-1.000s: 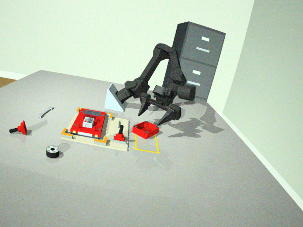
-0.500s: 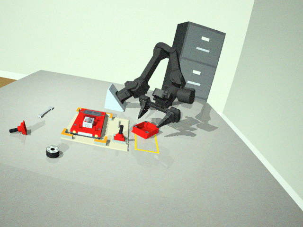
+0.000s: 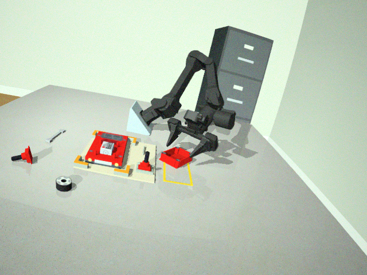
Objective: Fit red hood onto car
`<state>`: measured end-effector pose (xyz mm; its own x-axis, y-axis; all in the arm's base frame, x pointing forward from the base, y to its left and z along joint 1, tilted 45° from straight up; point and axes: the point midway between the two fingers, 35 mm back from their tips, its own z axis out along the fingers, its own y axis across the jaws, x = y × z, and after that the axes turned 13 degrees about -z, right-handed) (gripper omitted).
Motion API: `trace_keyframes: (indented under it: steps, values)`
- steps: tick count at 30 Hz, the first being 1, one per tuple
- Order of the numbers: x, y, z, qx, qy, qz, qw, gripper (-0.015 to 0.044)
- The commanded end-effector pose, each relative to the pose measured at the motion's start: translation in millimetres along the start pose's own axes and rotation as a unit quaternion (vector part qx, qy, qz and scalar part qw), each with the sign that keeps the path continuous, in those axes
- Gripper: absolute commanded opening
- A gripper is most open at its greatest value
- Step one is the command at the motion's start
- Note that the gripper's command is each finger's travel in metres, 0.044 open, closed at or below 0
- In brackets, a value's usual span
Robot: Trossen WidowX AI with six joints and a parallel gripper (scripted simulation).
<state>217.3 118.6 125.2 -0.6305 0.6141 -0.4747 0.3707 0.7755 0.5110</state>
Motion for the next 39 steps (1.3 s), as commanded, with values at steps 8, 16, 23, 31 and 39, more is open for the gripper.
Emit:
trace_keyframes:
  steps: [8, 16, 23, 31, 39]
  values:
    - [4, -1, 4, 0.003, 0.000, 0.002, 1.000, 0.0440]
    - [7, -1, 6, 0.003, 0.000, 0.002, 1.000, 0.0440]
    - [10, 0, 8, 0.003, 0.000, 0.002, 1.000, 0.0440]
    - [13, 1, 10, 0.003, 0.000, 0.002, 1.000, 0.0440]
    - [16, 1, 12, 0.003, 0.000, 0.002, 1.000, 0.0440]
